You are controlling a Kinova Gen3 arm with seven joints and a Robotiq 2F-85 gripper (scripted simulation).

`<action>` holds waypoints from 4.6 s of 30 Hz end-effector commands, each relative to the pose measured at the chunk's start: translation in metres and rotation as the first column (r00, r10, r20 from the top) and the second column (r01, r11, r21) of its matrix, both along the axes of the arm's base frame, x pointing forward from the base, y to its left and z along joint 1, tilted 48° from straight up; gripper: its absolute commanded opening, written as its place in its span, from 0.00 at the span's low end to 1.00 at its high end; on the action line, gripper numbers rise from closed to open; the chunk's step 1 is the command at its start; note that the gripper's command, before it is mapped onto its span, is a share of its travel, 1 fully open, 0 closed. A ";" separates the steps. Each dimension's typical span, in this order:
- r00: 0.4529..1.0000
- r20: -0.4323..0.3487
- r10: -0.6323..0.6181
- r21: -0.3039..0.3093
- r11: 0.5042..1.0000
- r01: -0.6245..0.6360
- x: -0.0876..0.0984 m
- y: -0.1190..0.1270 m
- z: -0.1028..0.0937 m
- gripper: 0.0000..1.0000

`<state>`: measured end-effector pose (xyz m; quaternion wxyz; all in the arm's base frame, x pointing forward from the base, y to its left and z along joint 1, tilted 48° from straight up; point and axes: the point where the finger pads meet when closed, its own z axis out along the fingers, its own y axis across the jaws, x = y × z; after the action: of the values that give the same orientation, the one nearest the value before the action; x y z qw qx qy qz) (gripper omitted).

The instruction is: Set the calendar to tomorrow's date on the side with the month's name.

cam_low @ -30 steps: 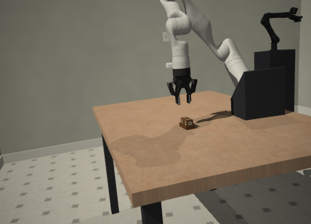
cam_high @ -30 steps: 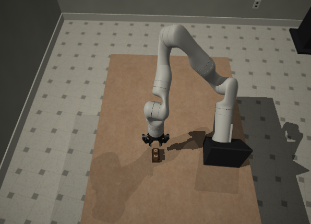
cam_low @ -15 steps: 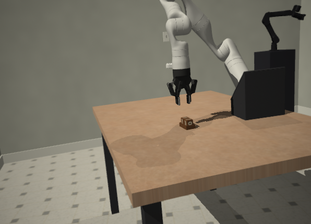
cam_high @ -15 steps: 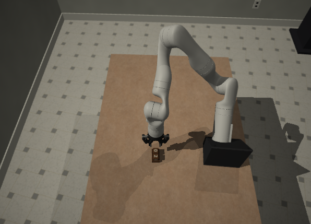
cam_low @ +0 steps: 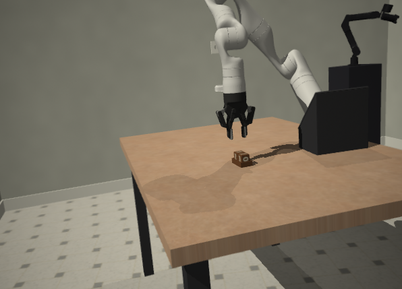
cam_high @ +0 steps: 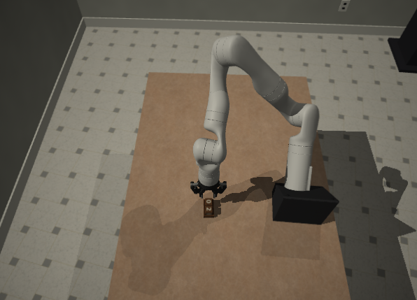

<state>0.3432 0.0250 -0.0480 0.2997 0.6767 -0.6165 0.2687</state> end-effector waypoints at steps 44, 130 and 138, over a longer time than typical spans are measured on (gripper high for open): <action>1.000 -0.004 -0.001 -0.003 1.000 0.001 -0.003 -0.028 -0.026 0.46; 1.000 -0.004 -0.001 -0.003 1.000 0.001 -0.003 -0.028 -0.027 0.46; 1.000 -0.004 -0.001 -0.003 1.000 0.001 -0.003 -0.035 -0.032 0.46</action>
<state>0.3413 -0.0073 -0.0785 0.3002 0.6767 -0.6163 0.2685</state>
